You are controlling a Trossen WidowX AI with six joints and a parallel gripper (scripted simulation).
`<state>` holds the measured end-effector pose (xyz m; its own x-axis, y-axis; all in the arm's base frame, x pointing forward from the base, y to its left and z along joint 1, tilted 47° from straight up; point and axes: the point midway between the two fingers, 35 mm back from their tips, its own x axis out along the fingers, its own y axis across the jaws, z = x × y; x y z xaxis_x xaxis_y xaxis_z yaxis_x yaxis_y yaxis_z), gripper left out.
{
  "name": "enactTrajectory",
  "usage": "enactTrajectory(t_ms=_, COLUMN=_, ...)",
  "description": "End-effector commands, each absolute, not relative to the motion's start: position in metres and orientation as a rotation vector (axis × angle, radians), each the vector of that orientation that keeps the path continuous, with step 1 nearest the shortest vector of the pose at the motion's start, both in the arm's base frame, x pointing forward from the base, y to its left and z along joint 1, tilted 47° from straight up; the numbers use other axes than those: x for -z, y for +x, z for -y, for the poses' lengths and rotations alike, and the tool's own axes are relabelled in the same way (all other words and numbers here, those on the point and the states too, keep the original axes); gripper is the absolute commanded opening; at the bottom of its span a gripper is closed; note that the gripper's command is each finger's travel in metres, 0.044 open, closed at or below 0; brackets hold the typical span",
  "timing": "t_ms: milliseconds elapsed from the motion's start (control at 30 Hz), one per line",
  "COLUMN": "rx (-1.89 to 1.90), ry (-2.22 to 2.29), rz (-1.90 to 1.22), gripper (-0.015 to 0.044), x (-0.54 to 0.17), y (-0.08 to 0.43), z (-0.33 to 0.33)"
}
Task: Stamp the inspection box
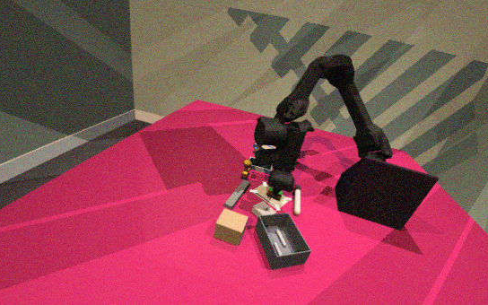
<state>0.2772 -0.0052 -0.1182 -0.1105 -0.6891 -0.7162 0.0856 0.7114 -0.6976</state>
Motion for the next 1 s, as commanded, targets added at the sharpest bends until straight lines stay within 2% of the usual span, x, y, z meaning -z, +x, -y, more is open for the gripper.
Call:
enactTrajectory(t_ms=0, rx=0.709, ry=-0.513, rz=-1.553, gripper=0.0, x=0.1189, y=0.2772, z=0.0076)
enactTrajectory(t_ms=967, rx=0.708, ry=-0.513, rz=-1.553, gripper=0.0, x=0.1117, y=0.2786, z=0.0001)
